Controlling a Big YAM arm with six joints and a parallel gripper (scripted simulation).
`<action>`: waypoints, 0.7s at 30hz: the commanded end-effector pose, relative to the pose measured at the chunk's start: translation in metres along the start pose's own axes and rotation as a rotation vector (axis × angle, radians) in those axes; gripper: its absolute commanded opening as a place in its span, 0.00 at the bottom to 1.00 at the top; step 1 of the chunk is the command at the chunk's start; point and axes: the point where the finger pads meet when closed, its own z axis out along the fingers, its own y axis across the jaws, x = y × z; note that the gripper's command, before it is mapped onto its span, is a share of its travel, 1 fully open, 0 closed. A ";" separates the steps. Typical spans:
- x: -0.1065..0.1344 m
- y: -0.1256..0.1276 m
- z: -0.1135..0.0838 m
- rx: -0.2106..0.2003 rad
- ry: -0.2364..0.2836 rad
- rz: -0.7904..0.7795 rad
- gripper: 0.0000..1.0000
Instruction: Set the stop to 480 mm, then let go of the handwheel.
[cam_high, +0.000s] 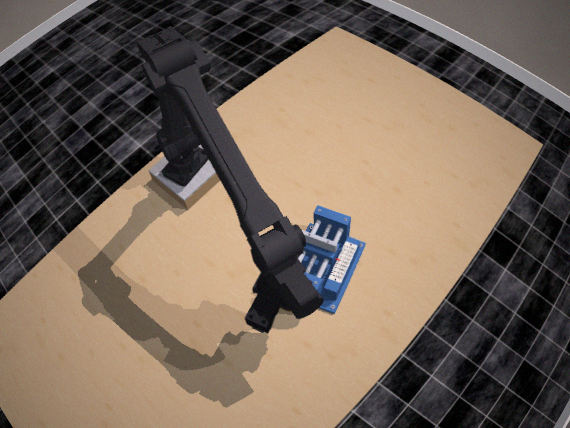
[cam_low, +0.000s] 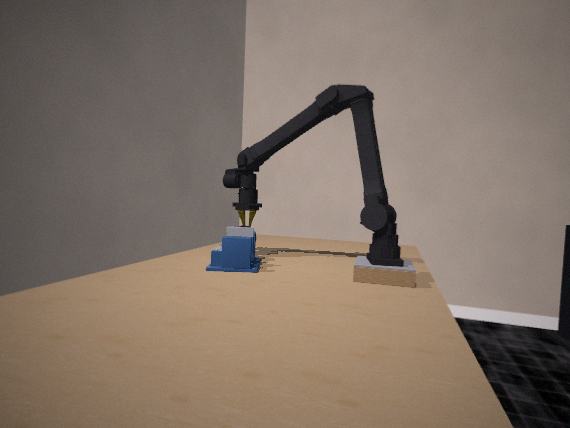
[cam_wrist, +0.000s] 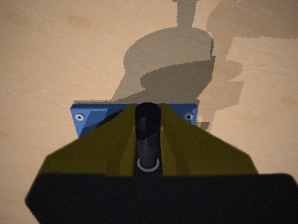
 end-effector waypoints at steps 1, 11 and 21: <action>-0.005 -0.009 -0.021 -0.022 -0.019 -0.002 0.06; -0.007 -0.014 -0.017 -0.030 -0.025 -0.002 0.06; -0.006 -0.024 -0.011 -0.019 -0.020 -0.002 0.06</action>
